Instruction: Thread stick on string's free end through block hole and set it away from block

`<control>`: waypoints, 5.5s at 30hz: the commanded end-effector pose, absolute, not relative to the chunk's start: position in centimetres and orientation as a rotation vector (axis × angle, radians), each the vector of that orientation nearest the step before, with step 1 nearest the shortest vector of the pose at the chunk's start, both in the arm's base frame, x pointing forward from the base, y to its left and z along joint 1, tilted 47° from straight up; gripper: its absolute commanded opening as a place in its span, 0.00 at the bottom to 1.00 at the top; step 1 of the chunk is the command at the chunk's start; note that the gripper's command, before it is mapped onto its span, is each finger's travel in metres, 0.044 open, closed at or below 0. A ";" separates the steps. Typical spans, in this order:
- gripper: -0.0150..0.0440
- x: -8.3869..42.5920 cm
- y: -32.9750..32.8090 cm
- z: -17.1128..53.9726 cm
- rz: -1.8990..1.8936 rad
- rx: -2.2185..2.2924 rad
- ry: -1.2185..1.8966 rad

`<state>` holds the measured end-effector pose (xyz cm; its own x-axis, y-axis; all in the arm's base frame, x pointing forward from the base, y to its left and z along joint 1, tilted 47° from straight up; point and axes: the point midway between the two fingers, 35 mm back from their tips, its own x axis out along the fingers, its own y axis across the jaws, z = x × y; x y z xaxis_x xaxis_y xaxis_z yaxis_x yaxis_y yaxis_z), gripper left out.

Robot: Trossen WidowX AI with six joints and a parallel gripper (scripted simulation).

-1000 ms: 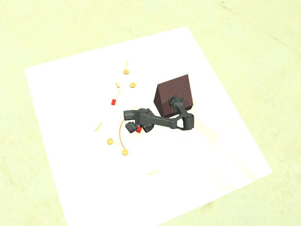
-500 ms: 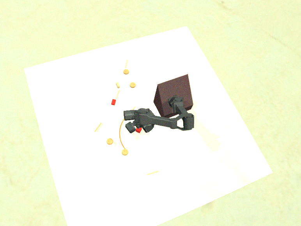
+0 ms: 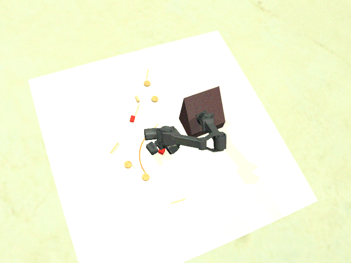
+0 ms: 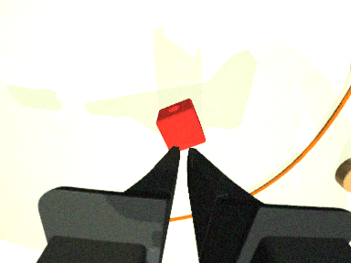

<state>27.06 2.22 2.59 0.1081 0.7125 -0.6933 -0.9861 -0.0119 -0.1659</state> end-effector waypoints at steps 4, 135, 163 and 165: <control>0.57 27.1 2.2 2.6 1.427 -0.729 0.476; 0.46 27.1 -6.4 -8.2 -1.916 2.536 1.305; 0.46 27.4 -3.1 -11.3 -1.915 2.537 1.310; 0.46 27.4 -3.0 -11.3 -1.915 2.537 1.311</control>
